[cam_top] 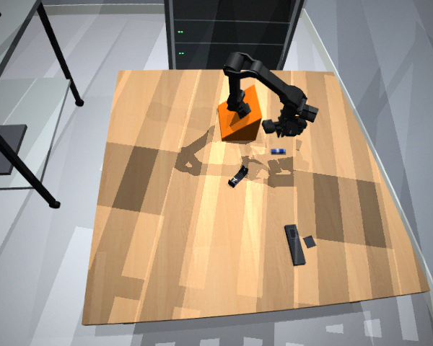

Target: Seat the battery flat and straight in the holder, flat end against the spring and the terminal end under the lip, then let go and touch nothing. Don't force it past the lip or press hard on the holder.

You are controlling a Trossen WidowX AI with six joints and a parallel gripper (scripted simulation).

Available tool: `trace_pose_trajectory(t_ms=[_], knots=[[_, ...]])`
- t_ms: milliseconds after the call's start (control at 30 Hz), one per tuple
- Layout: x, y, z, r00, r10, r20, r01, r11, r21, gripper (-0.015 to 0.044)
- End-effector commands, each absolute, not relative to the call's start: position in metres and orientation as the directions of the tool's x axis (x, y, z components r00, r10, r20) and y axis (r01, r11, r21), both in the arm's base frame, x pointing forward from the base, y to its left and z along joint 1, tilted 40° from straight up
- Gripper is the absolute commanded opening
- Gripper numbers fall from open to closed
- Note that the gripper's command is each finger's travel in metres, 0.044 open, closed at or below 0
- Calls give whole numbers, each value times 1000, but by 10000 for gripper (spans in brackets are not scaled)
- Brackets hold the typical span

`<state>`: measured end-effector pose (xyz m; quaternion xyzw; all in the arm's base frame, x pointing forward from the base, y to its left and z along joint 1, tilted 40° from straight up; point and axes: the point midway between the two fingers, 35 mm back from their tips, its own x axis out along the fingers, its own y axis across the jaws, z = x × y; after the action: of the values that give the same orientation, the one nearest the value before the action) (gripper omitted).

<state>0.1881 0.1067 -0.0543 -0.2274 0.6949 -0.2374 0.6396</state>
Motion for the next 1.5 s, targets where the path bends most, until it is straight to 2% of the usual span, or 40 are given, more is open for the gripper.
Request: trace_pose_trajectory(t_ms=[0, 100, 233, 367, 433, 1467], knots=[[187, 100, -69, -83, -628, -774, -306, 755, -579, 158], [187, 96, -82, -84, -627, -775, -564, 671, -482, 235], [186, 89, -98, -84, -626, -775, -831, 473, -292, 235], [185, 83, -114, -84, -626, -775, -973, 218, -70, 235], [184, 81, -116, -85, -626, -775, -985, 170, -29, 235], [184, 70, -131, -84, -626, -775, -985, 169, -30, 235]])
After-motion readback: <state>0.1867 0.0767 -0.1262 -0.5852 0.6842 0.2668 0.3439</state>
